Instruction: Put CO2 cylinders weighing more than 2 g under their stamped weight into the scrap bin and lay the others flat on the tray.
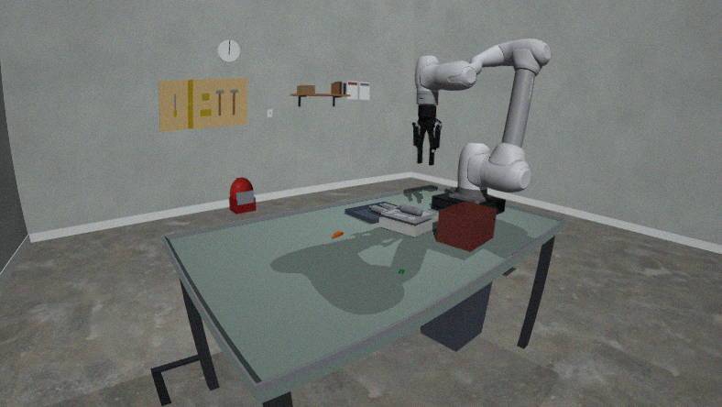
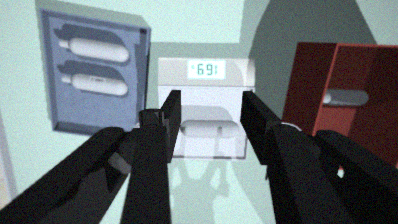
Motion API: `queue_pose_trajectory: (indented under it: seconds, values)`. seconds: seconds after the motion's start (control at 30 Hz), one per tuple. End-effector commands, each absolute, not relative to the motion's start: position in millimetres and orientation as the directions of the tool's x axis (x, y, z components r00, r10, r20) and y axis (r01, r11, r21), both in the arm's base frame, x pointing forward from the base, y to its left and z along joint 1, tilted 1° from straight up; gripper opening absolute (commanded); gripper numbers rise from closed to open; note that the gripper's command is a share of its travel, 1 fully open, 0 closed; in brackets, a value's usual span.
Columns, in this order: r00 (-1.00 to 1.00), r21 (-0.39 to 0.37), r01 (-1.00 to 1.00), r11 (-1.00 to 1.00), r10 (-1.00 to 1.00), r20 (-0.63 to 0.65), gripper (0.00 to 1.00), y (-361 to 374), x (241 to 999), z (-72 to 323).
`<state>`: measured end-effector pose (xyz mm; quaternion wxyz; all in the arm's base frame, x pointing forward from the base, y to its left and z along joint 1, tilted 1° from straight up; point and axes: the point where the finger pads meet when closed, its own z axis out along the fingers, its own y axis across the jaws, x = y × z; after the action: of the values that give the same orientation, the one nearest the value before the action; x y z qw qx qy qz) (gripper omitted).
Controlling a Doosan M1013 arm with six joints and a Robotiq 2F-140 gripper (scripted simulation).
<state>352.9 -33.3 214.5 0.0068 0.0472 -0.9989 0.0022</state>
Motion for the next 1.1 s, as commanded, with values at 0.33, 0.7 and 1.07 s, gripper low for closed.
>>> queue_pose_trajectory:
  seconds: [0.33,0.7,1.07]
  values:
    - [-0.994,-0.003,-0.112,0.994,-0.112,0.013,0.41,-33,355,214]
    - [-0.826,0.000,-0.563,0.826,-0.563,0.015,0.41,-31,394,187]
    - [-0.292,0.000,-0.956,0.292,-0.956,0.030,0.41,-23,450,138]
